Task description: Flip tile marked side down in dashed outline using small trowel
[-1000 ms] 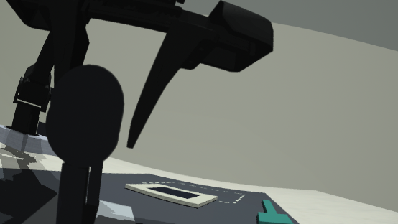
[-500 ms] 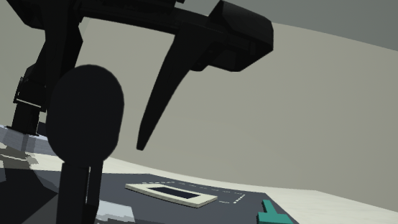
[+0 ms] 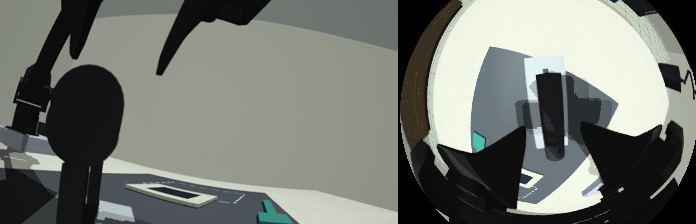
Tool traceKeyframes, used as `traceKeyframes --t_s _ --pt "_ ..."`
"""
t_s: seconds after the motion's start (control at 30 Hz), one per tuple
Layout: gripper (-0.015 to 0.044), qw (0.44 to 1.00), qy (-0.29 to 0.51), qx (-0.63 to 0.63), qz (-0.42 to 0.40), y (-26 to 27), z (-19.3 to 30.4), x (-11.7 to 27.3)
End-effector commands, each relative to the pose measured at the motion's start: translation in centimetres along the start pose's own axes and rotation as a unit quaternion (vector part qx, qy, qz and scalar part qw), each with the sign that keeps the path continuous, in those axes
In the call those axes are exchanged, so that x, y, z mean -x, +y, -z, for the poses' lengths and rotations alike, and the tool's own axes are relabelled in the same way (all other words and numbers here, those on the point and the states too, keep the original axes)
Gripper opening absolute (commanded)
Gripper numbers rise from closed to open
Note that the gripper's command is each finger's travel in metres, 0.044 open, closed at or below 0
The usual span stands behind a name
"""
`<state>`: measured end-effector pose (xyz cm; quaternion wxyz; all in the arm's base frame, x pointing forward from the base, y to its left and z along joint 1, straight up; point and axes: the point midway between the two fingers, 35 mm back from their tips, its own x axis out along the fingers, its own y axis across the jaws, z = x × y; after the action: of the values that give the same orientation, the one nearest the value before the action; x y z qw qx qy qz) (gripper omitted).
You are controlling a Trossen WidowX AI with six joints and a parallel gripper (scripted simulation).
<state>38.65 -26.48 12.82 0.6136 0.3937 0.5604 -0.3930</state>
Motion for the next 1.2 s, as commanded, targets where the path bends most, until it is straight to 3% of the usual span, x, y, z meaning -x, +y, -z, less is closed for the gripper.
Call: traceKeyframes --t_s 0.0,0.57,1.17 --pt "0.0270 1.000 0.002 -0.003 0.003 -0.07 0.08 0.28" --pt "0.0270 0.964 0.005 0.264 0.002 -0.09 0.18 0.25" --pt "0.0270 0.836 0.007 0.549 0.001 -0.14 0.29 0.23"
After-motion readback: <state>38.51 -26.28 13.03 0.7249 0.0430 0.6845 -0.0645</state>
